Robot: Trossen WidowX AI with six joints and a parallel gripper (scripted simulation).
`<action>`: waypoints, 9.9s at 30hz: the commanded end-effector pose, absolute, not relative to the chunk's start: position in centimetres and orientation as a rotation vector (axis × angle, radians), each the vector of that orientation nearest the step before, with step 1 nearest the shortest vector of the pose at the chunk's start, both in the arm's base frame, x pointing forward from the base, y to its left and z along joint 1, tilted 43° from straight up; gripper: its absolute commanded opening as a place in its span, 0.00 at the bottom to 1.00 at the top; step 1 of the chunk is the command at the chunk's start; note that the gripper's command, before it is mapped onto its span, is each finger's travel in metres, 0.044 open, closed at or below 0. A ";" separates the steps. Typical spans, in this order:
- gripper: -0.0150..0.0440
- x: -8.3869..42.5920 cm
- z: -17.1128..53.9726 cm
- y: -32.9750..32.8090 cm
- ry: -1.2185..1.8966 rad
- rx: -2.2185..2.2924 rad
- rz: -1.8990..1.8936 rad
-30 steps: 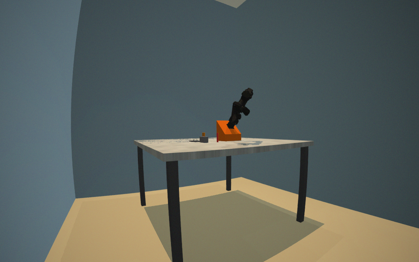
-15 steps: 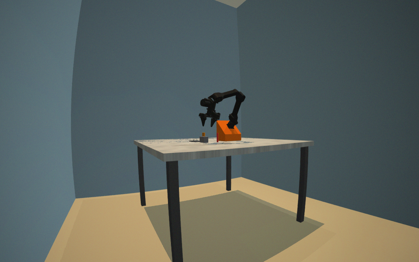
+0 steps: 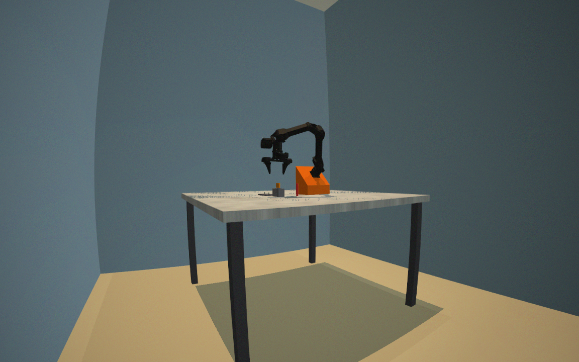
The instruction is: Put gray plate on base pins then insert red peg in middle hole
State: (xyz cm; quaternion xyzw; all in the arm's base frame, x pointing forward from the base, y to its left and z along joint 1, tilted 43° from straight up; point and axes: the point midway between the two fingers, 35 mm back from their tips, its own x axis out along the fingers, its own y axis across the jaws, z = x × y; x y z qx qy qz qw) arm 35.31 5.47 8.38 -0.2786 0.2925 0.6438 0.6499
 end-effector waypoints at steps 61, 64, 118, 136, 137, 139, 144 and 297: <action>0.60 34.0 -1.0 14.5 0.672 -0.601 1.486; 0.47 34.0 -1.0 14.5 0.672 -0.601 1.486; 0.25 34.5 7.2 6.4 0.685 -0.615 1.475; 0.25 34.7 6.8 4.5 0.669 -0.617 1.489; 0.25 34.8 6.5 4.4 0.667 -0.620 1.490; 0.25 35.0 5.9 4.2 0.663 -0.625 1.492; 0.25 35.3 4.4 3.6 0.654 -0.636 1.498; 1.00 33.9 4.0 -1.4 1.123 -0.081 1.132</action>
